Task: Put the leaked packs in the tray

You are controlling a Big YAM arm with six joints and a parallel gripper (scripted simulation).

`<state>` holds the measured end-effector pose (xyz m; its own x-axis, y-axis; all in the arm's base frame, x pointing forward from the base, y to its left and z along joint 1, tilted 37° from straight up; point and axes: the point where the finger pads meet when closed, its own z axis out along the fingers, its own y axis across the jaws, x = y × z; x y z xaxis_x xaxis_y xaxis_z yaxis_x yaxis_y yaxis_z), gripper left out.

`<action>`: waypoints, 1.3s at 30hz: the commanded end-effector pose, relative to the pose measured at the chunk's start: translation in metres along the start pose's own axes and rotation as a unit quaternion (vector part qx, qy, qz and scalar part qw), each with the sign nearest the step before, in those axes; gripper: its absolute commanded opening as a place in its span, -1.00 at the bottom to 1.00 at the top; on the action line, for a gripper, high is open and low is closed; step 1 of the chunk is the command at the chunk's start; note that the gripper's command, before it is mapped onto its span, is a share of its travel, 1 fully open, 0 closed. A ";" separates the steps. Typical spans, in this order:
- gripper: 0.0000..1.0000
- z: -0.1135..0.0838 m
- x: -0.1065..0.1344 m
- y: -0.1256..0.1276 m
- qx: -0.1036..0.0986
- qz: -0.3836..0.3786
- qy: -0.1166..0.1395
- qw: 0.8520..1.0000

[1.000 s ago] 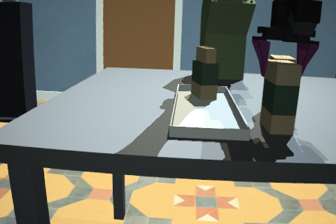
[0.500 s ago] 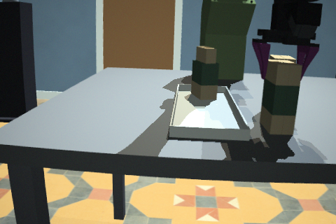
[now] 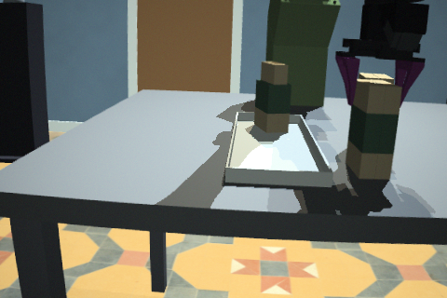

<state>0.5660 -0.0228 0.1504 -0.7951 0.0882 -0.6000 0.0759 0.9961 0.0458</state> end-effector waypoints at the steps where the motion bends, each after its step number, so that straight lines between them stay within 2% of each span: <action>1: 0.55 -0.007 -0.014 0.010 -0.005 -0.001 -0.015 1.000; 15: 0.55 -0.007 -0.014 0.010 -0.005 -0.001 -0.015 1.000; 16: -0.51 -0.007 -0.014 0.010 -0.005 -0.001 -0.015 1.000; 39: -0.51 -0.006 -0.012 0.010 -0.005 -0.003 -0.012 1.000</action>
<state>0.5663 -0.0230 0.1510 -0.7941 0.0893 -0.6012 0.0774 0.9960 0.0457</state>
